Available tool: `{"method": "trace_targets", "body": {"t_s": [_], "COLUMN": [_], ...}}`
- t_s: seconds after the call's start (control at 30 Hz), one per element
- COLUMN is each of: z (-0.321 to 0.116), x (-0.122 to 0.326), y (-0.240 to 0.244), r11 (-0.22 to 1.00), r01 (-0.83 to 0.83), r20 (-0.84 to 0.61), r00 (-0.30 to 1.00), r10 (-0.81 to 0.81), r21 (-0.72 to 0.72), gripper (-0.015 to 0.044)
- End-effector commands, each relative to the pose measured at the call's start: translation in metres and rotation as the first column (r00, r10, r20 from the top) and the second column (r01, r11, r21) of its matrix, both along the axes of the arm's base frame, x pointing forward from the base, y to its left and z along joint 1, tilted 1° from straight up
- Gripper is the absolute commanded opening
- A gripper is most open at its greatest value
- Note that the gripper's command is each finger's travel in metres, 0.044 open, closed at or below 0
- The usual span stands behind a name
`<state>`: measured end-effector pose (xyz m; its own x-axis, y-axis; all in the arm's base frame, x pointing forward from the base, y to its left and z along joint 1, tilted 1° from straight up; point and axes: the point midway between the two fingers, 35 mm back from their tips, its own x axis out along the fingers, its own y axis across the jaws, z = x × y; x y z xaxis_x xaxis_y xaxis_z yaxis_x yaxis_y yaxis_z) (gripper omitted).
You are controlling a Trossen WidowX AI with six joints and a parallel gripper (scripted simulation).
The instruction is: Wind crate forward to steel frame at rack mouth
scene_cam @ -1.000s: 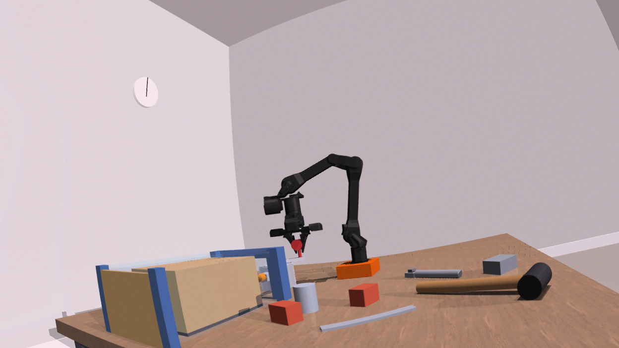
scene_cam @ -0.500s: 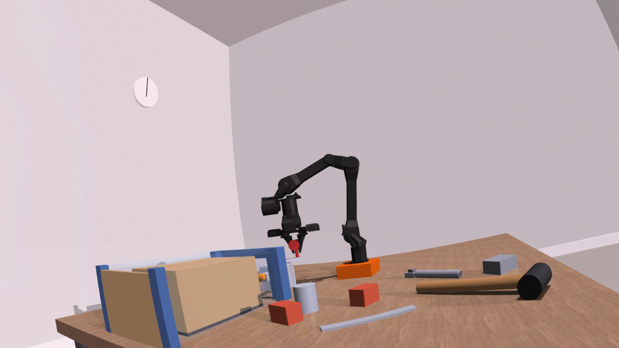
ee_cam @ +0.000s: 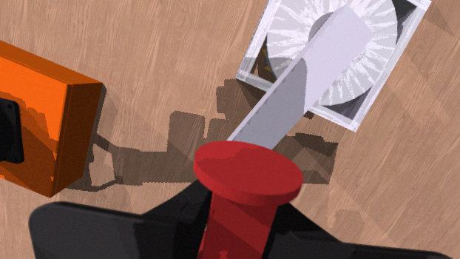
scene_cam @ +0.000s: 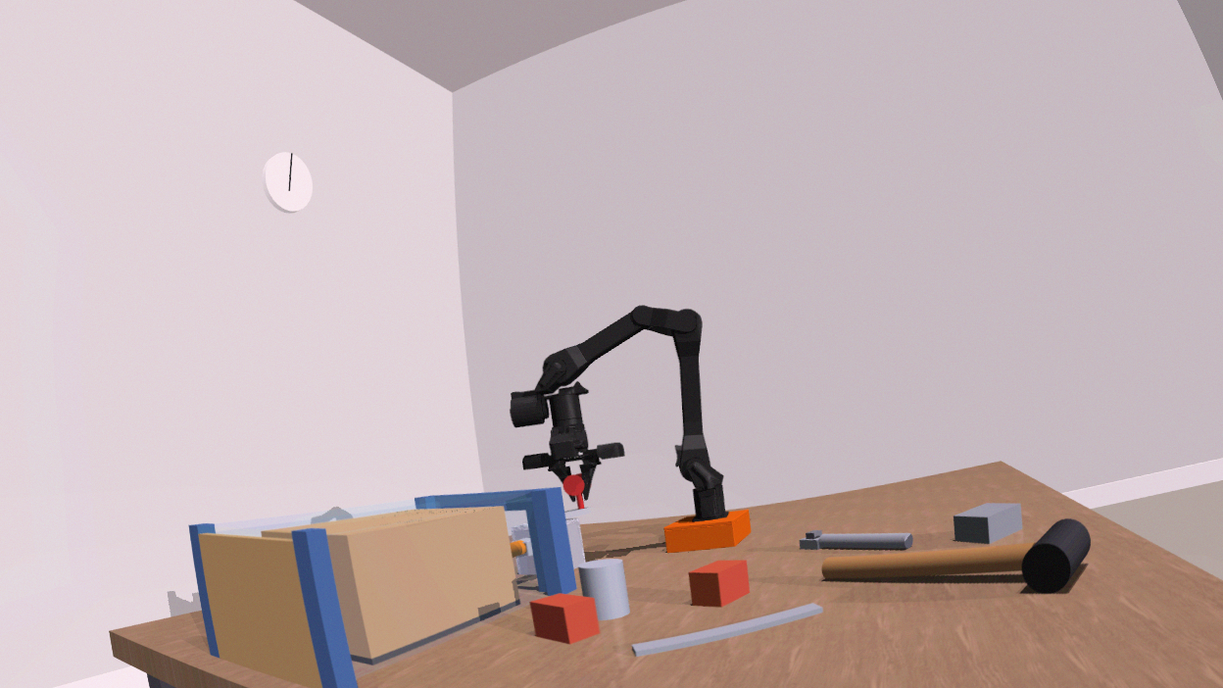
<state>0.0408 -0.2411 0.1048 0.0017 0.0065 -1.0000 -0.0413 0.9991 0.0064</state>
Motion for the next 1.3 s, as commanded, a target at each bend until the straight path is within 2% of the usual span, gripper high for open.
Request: {"method": "trace_targets", "body": {"t_s": [0.0, 1.27], "z": [-0.001, 0.001], "x": [-0.004, -0.005], "y": [-0.014, -0.067], "r11": [1.000, 1.000], "r01": [0.004, 0.004], "r20": [-0.010, -0.010], "r00": [1.000, 1.000], "r10": [-0.004, -0.004], "r21": [-0.023, -0.028], "gripper": [0.0000, 0.0000]}}
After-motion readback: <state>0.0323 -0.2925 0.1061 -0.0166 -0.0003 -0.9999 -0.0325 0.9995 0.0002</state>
